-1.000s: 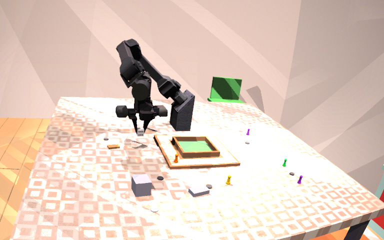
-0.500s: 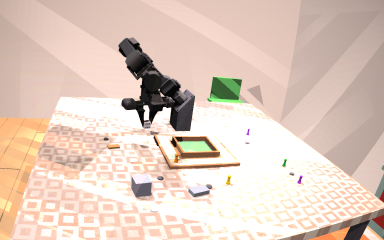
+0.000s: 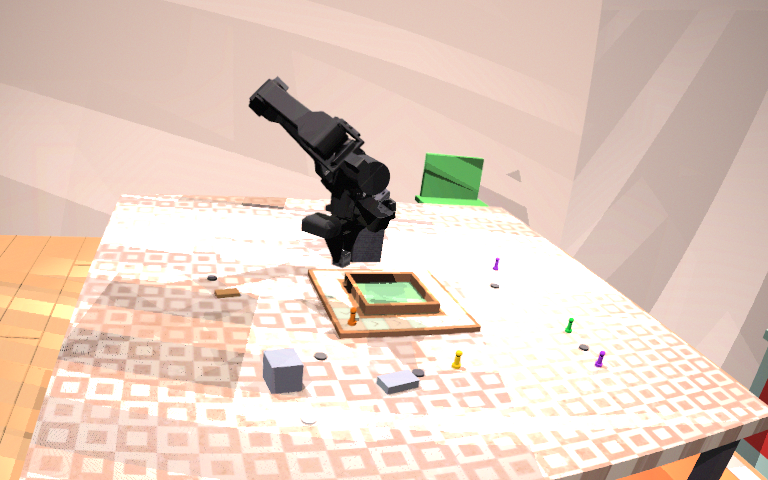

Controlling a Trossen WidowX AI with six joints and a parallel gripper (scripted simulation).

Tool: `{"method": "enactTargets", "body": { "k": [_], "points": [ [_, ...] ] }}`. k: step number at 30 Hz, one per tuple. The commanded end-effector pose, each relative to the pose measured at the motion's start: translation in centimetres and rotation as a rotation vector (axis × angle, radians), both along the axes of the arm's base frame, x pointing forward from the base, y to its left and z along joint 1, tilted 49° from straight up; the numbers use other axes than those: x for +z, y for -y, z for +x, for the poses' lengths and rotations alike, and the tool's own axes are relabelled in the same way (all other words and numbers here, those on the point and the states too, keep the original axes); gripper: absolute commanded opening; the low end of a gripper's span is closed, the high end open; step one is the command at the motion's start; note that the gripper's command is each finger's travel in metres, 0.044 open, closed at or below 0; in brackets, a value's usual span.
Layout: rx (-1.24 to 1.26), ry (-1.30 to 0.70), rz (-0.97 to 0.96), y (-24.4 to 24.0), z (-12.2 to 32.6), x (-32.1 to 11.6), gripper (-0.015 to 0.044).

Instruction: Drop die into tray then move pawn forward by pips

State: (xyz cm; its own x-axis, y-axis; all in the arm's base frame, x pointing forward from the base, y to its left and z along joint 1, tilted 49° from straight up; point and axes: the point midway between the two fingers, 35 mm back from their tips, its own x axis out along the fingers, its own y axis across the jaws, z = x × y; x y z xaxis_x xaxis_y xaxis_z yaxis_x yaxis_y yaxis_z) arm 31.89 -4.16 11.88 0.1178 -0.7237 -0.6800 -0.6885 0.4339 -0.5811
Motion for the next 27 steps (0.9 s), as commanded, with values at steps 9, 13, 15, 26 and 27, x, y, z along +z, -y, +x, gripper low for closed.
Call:
{"method": "enactTargets", "body": {
  "k": [9, 13, 15, 26, 27],
  "points": [
    [0.281, -0.301, -0.045, -3.7, -1.5, -5.9, 0.0000],
    [0.372, -0.401, -0.066, -4.7, -2.4, -7.7, 0.0000],
    [0.418, -0.450, -0.077, -5.2, -2.9, -8.6, 0.0000],
    [0.563, -0.612, -0.117, -6.4, -4.7, -11.3, 0.0000],
    [0.562, -0.613, -0.111, -6.4, -4.7, -11.3, 0.0000]
  ]
}}
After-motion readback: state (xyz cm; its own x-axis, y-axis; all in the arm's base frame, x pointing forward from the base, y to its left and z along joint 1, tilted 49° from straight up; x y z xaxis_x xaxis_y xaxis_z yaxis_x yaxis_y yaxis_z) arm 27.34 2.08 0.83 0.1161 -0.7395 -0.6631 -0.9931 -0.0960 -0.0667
